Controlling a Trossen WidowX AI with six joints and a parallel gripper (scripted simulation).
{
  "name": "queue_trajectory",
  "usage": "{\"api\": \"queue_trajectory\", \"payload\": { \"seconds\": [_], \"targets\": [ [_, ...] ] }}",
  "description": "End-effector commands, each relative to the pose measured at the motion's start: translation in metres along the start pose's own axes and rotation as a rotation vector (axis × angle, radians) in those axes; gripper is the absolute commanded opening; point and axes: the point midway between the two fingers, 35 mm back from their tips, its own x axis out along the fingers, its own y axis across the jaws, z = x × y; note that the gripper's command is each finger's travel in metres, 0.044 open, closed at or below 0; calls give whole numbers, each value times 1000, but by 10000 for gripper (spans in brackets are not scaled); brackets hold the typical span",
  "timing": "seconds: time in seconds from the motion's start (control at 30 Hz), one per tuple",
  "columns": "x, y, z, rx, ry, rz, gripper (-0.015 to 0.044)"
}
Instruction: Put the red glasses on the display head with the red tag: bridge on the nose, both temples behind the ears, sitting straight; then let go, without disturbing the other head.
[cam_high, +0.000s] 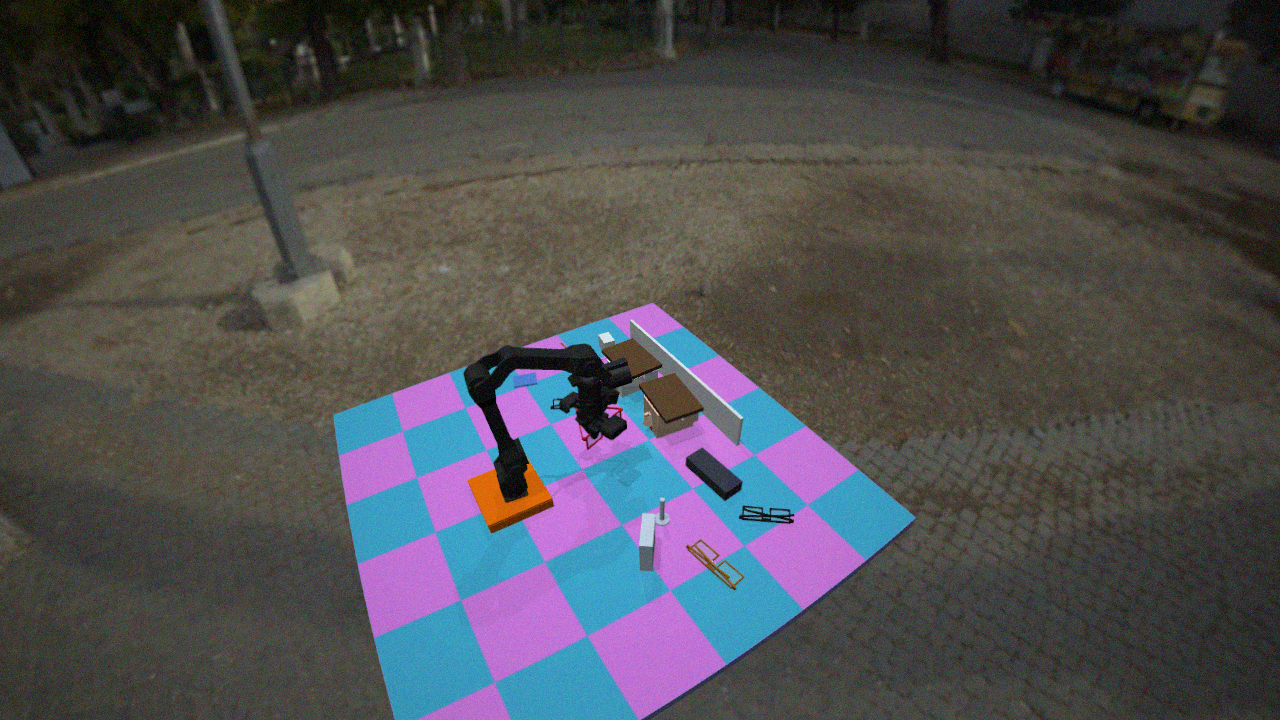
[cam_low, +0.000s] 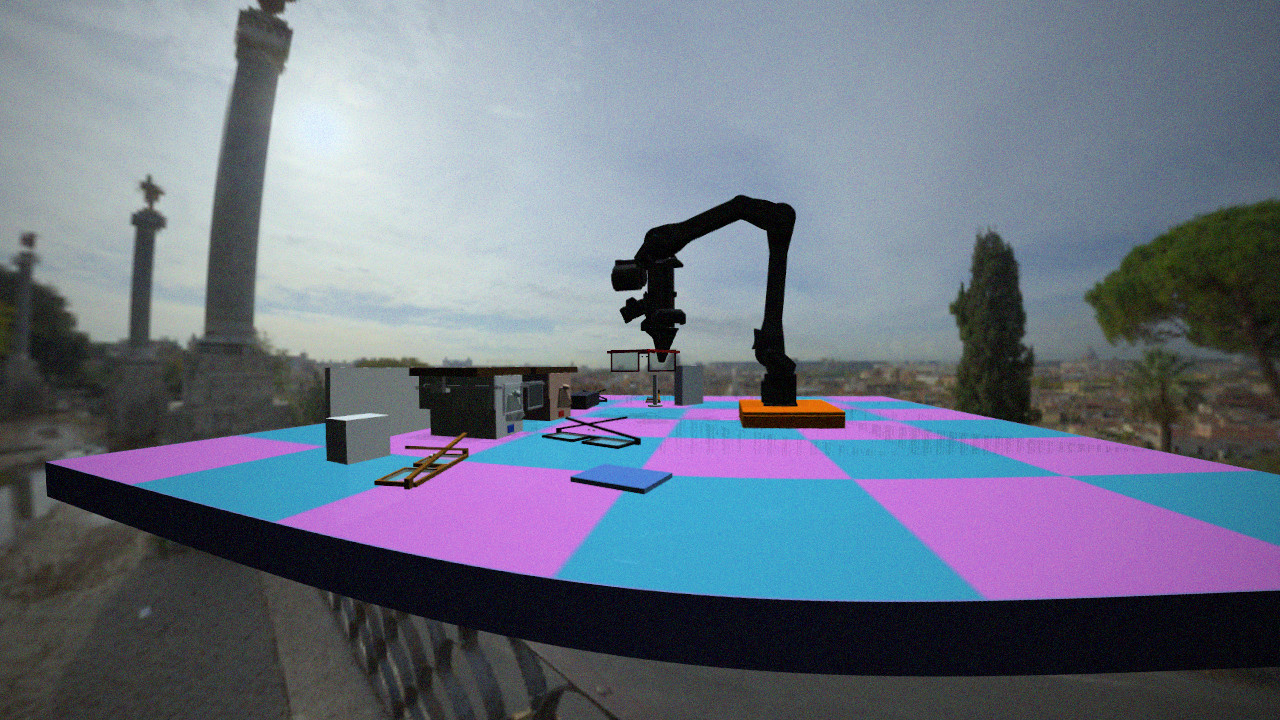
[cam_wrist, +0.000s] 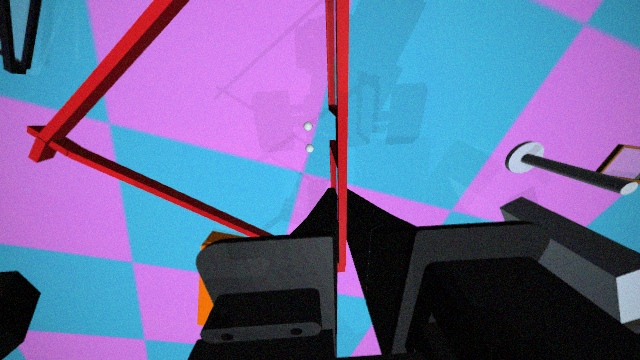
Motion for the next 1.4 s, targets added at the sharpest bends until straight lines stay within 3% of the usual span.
{"api": "queue_trajectory", "payload": {
  "seconds": [0.0, 0.6, 1.2, 1.37],
  "targets": [
    [-3, -12, 0, 97, -4, 0, 0],
    [-5, -98, -23, 786, -4, -10, 0],
    [-5, -178, -80, 1476, -8, -17, 0],
    [-4, -184, -87, 1533, -8, -18, 0]
  ]
}}
